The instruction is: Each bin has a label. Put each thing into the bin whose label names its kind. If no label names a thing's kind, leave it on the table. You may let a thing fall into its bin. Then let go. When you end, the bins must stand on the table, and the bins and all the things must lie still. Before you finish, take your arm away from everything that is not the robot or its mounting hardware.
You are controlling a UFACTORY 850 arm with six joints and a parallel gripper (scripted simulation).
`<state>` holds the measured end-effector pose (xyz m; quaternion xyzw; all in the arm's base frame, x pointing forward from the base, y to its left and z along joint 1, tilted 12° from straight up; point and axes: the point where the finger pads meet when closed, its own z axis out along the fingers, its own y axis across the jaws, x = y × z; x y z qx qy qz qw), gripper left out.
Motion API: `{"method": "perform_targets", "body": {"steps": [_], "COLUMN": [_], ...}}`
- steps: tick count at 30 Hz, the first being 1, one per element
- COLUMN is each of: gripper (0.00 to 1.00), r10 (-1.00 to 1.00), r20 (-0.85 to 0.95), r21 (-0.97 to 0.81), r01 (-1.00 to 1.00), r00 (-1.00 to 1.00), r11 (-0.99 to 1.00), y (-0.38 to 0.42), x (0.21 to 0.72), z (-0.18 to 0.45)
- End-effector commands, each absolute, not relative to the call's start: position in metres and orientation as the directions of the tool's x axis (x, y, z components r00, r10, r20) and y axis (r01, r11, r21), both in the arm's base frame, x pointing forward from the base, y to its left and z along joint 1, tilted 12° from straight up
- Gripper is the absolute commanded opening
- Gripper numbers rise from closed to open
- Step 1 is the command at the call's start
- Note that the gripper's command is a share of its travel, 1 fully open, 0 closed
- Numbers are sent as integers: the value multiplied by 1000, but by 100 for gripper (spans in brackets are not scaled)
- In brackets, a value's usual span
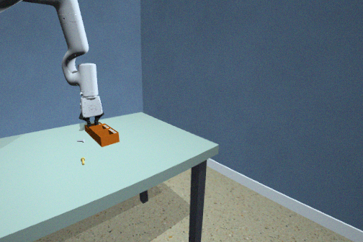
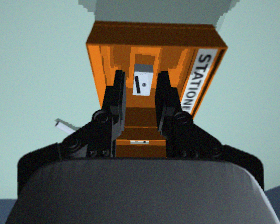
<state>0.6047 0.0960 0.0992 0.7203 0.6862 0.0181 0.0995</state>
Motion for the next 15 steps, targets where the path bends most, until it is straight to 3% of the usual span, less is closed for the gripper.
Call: {"method": "perform_targets", "body": {"steps": [1, 15], "gripper": [29, 29], "r10": [992, 992], "r20": [-110, -110], "r21": [170, 170], "r01": [985, 985], "r00": [58, 58], "r11": [-38, -38], "y": [96, 97], "x": [605, 604], "z": [100, 107]}}
